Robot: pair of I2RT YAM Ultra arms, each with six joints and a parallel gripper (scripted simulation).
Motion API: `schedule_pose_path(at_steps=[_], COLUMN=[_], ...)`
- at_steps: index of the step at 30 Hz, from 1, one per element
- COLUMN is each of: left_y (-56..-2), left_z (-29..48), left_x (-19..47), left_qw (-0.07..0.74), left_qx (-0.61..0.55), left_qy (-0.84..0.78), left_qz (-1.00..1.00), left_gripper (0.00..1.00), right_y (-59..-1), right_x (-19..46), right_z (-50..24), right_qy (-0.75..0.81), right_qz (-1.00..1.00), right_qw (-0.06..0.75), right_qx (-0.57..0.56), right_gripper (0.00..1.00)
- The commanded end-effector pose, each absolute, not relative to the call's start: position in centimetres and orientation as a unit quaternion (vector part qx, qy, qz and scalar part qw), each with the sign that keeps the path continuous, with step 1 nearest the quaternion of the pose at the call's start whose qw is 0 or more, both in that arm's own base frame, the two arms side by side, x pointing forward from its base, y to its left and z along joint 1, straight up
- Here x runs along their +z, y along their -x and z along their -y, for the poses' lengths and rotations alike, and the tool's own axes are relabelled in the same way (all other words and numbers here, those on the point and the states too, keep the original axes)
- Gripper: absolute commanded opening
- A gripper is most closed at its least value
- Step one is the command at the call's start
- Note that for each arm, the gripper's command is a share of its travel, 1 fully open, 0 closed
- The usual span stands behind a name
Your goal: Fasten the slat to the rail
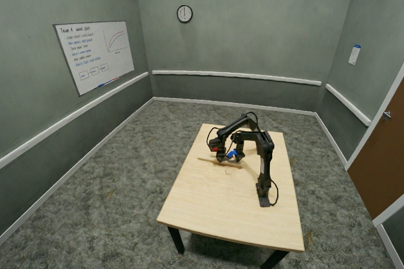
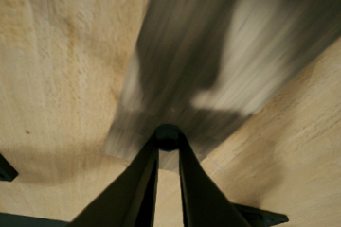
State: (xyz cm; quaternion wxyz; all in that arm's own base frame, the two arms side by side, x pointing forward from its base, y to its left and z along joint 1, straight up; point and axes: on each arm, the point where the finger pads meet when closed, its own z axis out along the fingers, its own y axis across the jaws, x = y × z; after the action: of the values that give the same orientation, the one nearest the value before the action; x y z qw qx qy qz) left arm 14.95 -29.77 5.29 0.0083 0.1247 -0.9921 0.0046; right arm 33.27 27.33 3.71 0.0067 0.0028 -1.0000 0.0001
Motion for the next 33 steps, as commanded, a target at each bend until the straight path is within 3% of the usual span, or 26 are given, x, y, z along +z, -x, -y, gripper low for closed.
schedule_pose_path(at_steps=[1,23,33], left_y=[-14.88,-14.88,-14.87], left_z=[29.41,29.34,29.17], left_x=[5.6,5.6,5.57], left_qw=[0.007,0.007,0.003], left_qx=[-0.001,-0.003,-0.003], left_qy=[-0.125,-0.121,0.048], left_qz=[0.992,0.993,0.999], left_gripper=[0.11,0.11,0.11], right_y=[-33.46,-33.46,-33.46], right_x=[4.2,4.2,4.2], right_z=[-27.44,-27.44,-27.44], right_qy=[-0.003,-0.003,-0.003], right_qz=[1.0,1.0,1.0], right_qw=[0.001,0.001,0.001], right_qx=[-0.004,-0.004,-0.004], right_gripper=[0.72,0.72,0.72])
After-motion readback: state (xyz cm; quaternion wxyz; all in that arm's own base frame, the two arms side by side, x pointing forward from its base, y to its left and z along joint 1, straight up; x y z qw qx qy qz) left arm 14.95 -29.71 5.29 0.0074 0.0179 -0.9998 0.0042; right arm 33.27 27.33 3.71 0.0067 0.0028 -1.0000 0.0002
